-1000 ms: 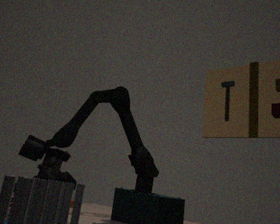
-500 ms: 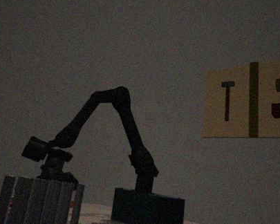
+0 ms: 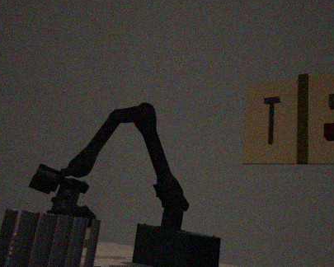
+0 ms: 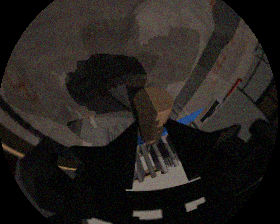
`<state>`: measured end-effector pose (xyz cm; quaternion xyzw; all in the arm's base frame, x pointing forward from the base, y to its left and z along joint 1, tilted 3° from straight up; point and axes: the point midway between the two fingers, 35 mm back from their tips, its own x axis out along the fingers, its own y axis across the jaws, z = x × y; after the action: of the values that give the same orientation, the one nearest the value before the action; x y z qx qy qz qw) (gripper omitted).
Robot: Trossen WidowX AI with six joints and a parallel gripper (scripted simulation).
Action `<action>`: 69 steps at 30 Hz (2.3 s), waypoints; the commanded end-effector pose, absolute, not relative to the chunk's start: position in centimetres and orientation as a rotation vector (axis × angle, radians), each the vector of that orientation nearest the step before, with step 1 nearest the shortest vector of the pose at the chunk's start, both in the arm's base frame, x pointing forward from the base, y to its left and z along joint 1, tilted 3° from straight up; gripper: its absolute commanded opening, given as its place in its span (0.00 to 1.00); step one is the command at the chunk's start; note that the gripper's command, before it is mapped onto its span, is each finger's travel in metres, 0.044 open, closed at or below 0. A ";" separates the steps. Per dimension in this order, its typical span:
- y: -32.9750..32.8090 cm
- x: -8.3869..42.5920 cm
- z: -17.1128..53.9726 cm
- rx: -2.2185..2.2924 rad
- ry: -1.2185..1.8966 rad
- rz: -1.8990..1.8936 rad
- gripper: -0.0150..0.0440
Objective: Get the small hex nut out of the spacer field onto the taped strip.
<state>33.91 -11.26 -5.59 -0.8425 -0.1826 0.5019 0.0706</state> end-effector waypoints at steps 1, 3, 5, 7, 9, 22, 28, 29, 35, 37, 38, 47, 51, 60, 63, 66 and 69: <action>-11.3 33.6 -5.6 -2.538 -0.556 1.504 0.25; -11.3 33.4 -5.6 -2.538 -0.556 1.505 0.25; -11.4 33.3 -5.6 -2.538 -0.556 1.505 0.25; -11.4 33.1 -5.6 -2.538 -0.556 1.505 0.25; -11.5 32.9 -5.6 -2.538 -0.556 1.505 0.25; -11.8 31.8 -5.6 -2.538 -0.556 1.506 0.25; -11.9 31.2 -5.7 -2.537 -0.555 1.507 0.25; -11.9 31.1 -5.7 -2.537 -0.555 1.507 0.25; -12.1 30.5 -5.7 -2.537 -0.555 1.508 0.25; -12.1 30.4 -5.7 -2.537 -0.555 1.508 0.25; -12.1 30.3 -5.7 -2.537 -0.555 1.508 0.25; -12.3 29.5 -5.8 -2.536 -0.555 1.509 0.25; -12.4 29.1 -5.8 -2.536 -0.555 1.509 0.25; -12.6 28.4 -5.8 -2.536 -0.555 1.510 0.25; -12.7 28.1 -5.8 -2.535 -0.555 1.510 0.25; -12.7 27.9 -5.8 -2.535 -0.554 1.510 0.25; -12.8 27.6 -5.8 -2.535 -0.554 1.510 0.25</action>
<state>27.91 -12.83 -5.88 -0.8418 -0.1813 0.5037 0.0689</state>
